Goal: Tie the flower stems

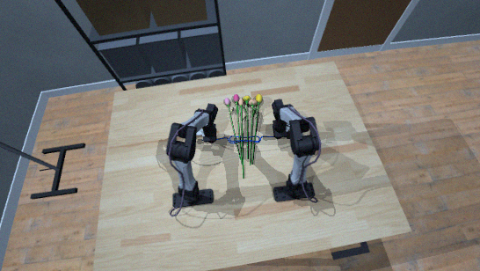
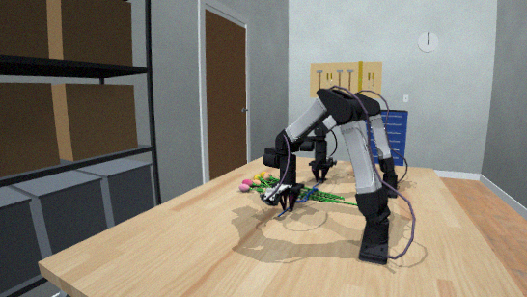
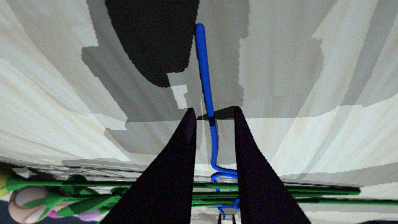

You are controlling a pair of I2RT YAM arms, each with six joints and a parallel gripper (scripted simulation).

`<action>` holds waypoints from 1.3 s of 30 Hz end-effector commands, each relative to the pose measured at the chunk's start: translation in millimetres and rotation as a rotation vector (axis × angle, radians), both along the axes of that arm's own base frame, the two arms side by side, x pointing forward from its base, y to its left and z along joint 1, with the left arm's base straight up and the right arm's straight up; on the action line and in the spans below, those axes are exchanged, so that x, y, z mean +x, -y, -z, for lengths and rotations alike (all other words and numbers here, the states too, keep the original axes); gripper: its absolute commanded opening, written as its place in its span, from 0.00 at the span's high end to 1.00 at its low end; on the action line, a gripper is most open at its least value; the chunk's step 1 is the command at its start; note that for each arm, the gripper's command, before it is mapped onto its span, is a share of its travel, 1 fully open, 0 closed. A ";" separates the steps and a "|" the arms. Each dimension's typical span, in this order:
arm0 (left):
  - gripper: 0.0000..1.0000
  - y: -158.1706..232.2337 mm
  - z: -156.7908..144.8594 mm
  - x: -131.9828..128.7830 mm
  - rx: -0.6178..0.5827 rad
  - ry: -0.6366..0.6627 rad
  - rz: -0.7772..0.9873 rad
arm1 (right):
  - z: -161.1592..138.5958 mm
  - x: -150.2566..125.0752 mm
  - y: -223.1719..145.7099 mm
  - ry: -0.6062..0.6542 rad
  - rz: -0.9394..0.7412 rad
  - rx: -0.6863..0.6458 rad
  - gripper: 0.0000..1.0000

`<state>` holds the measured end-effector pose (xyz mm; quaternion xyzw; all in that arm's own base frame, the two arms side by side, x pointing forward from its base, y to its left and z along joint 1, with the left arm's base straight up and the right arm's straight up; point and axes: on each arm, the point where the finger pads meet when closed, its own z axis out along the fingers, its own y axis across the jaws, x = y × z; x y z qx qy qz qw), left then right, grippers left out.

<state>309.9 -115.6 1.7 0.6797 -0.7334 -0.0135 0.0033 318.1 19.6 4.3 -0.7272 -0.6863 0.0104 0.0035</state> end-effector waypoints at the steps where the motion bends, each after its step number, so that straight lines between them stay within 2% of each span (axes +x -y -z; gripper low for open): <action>1: 0.73 5.2 8.3 14.9 -0.013 0.019 -0.011 | 13.1 2.6 -4.9 0.008 -0.001 0.008 0.73; 5: 0.73 3.1 7.4 8.6 -0.016 0.026 -0.010 | 10.2 5.3 -5.8 0.008 0.000 0.008 0.73; 7: 0.88 3.0 7.4 8.3 -0.016 0.026 -0.008 | 7.1 3.8 -3.7 0.021 -0.003 0.009 0.73; 9: 0.94 2.9 7.4 8.1 -0.016 0.026 -0.008 | 7.1 5.3 -3.8 0.028 -0.003 0.010 0.73; 11: 0.94 2.9 7.4 8.1 -0.016 0.026 -0.008 | 7.1 5.3 -3.8 0.028 -0.003 0.010 0.73; 13: 1.00 2.8 7.3 8.9 -0.016 0.030 -0.008 | 7.2 4.9 -3.6 0.028 -0.003 0.010 0.88; 17: 1.00 2.5 7.3 8.3 -0.016 0.030 -0.008 | 7.2 4.3 -3.2 0.028 -0.003 0.010 1.00; 28: 1.00 3.3 -3.4 10.6 -0.019 0.038 -0.007 | -3.6 6.4 -2.5 0.037 -0.008 0.010 1.00; 39: 1.00 3.7 -62.7 11.5 -0.024 0.049 -0.007 | -62.2 7.6 -1.2 0.047 -0.007 0.011 1.00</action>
